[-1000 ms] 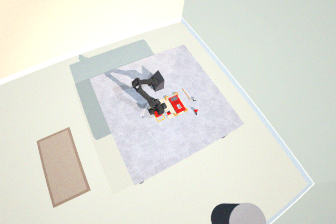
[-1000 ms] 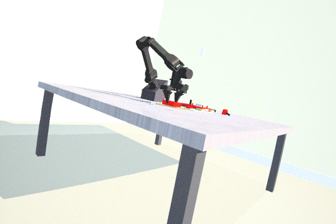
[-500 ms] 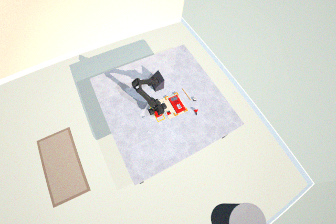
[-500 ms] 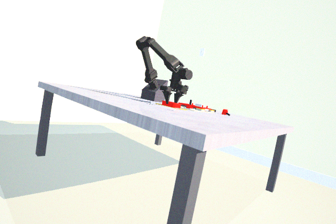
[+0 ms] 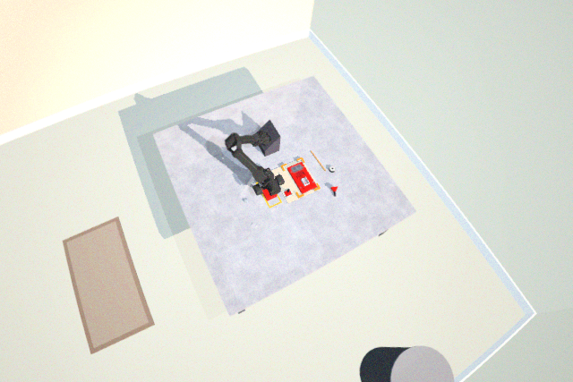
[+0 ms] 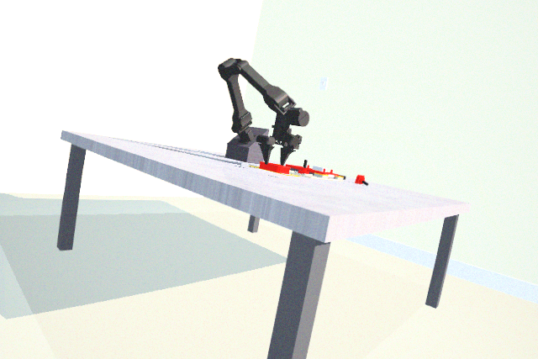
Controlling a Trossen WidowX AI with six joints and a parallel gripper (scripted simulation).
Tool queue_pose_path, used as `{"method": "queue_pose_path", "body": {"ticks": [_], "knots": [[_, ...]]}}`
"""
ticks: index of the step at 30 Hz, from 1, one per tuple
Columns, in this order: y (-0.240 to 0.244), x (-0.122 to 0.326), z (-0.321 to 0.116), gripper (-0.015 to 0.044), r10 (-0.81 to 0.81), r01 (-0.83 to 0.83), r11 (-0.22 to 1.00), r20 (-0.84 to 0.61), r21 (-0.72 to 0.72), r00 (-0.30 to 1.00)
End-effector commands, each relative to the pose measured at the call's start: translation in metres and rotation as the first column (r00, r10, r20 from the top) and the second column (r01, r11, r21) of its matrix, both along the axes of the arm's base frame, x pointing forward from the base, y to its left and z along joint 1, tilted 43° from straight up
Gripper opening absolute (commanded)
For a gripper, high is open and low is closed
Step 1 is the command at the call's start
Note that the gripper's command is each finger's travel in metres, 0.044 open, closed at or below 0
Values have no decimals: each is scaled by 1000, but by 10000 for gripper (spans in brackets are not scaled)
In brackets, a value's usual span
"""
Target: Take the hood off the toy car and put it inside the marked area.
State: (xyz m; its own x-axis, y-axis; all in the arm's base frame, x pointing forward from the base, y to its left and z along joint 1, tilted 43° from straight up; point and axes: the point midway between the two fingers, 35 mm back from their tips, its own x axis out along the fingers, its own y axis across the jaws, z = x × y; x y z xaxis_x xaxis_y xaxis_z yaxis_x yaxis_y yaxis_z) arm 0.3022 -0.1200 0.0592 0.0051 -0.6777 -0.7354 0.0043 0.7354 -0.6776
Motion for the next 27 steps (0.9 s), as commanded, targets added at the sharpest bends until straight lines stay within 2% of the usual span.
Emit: {"method": "queue_pose_path", "body": {"ticks": [1,6,27], "knots": [[18,5,19,440,10,-10,1000,19,-2,1000],[44,1,48,440,12,-11,1000,21,-7,1000],[44,1,48,440,12,-11,1000,21,-7,1000]]}}
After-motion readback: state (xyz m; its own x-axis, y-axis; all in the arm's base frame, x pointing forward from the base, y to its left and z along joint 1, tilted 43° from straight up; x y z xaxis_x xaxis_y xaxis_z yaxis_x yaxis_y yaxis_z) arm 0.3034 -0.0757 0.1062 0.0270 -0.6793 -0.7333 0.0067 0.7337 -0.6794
